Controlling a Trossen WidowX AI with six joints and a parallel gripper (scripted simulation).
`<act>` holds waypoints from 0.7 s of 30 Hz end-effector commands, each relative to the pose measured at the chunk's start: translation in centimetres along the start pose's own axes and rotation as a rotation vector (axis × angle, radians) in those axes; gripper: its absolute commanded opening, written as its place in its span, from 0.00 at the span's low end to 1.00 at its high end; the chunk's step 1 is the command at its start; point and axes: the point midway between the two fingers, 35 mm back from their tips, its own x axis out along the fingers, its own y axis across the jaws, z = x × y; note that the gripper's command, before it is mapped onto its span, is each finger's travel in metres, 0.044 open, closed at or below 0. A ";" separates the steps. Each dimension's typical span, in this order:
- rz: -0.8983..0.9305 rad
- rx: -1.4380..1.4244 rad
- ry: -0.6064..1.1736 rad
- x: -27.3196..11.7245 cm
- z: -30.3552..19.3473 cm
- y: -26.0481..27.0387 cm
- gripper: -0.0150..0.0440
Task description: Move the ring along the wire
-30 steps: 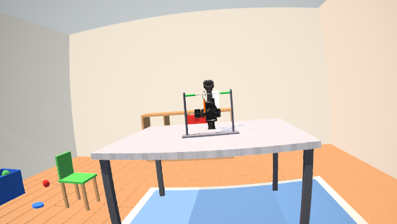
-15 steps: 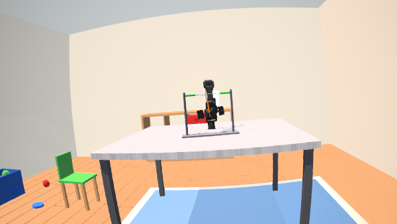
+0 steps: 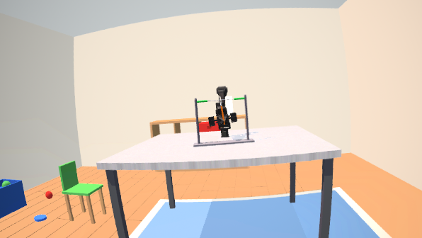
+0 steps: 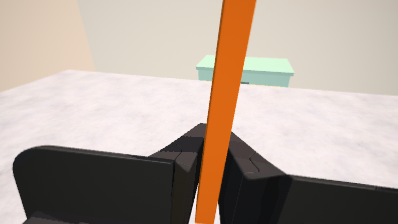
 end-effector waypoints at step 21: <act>0.349 -0.182 0.081 -2.0 0.6 0.0 0.00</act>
